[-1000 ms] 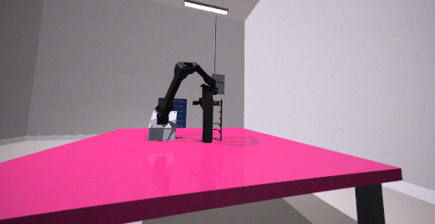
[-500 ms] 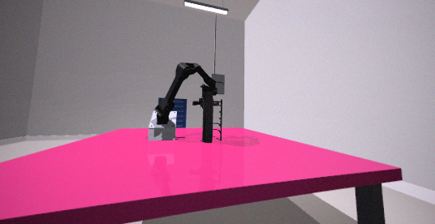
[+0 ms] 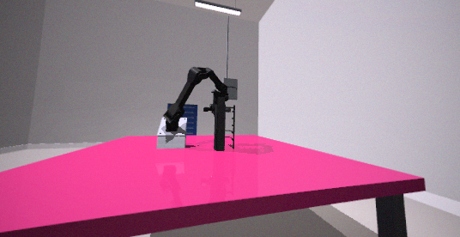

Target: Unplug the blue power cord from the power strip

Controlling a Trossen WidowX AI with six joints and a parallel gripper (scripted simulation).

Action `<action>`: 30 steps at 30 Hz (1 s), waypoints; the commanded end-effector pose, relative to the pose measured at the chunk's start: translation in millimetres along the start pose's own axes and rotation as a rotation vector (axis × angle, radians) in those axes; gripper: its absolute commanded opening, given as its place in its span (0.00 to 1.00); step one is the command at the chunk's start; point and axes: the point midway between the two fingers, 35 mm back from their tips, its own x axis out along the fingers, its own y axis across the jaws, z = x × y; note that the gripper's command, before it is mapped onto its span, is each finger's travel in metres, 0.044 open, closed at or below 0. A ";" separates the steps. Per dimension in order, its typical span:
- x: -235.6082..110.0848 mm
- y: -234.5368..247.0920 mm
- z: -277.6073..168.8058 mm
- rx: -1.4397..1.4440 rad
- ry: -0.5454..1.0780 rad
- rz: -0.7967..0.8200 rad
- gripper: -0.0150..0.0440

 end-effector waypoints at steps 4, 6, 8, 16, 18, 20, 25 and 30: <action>1.9 1.7 12.5 0.003 -0.001 0.004 0.25; 2.2 2.3 15.7 0.003 -0.001 0.004 0.25; 2.4 2.8 18.8 0.003 -0.001 0.004 0.25; 3.1 3.9 31.3 0.003 0.000 0.004 0.25; 2.9 3.5 34.5 0.003 0.000 0.004 0.25; 2.6 2.6 37.2 0.003 0.000 0.004 0.25; 1.3 0.3 39.9 0.003 0.000 0.004 0.25; 0.9 1.0 39.9 0.003 0.000 0.004 0.25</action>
